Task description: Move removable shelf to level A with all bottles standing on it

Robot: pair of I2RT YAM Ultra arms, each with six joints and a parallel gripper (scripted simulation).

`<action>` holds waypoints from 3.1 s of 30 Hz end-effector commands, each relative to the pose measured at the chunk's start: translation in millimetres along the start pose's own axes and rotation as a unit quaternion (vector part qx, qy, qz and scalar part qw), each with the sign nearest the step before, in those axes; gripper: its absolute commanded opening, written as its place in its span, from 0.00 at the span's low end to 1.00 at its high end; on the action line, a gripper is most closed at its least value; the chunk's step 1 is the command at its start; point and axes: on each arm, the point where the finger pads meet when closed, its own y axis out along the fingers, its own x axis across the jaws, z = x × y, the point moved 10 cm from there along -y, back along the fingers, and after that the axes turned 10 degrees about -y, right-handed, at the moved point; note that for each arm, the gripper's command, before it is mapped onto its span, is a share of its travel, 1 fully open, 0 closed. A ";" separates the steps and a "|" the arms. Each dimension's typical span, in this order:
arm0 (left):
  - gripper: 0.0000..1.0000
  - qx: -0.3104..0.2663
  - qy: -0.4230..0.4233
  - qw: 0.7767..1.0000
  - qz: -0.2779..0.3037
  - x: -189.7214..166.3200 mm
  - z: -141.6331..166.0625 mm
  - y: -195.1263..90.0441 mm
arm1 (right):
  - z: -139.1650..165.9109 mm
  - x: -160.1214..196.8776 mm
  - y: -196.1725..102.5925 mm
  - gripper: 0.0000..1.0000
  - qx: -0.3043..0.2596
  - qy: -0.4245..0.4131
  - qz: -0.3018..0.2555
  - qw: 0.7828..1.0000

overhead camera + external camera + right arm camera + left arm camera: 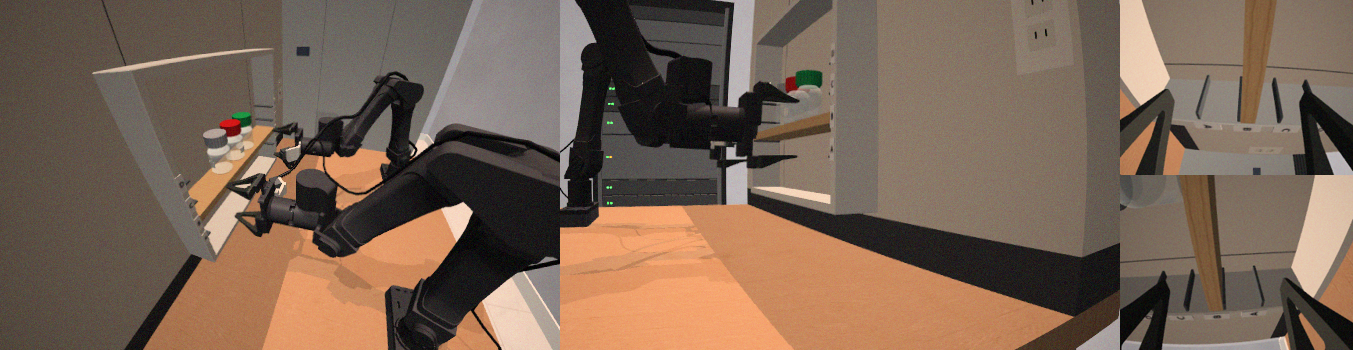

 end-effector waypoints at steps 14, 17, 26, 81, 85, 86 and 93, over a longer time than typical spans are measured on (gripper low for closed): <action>1.00 -0.007 -0.009 1.000 -0.020 11.5 -2.9 24.3 | 1.2 -10.6 24.3 1.00 0.000 0.009 0.014 1.000; 1.00 -0.007 -0.009 1.000 -0.020 11.7 -3.0 28.1 | 1.2 -10.7 28.1 1.00 0.000 0.009 0.014 1.000; 1.00 -0.007 -0.009 1.000 -0.020 12.0 -3.1 37.0 | 1.2 -10.9 36.9 1.00 0.000 0.009 0.014 1.000; 0.49 -0.007 -0.009 1.000 -0.020 13.4 -3.5 69.9 | 1.2 -11.8 69.9 0.49 0.000 0.009 0.014 1.000; 0.40 -0.007 -0.009 1.000 -0.020 13.4 -3.5 69.9 | 1.2 -11.8 69.9 0.40 0.000 0.009 0.014 1.000; 0.38 -0.007 -0.009 1.000 -0.020 13.4 -3.5 69.9 | 1.2 -11.8 69.9 0.38 0.000 0.009 0.014 1.000; 0.27 -0.007 -0.009 1.000 -0.020 13.4 -3.5 69.9 | 1.2 -11.8 69.9 0.27 0.000 0.009 0.014 1.000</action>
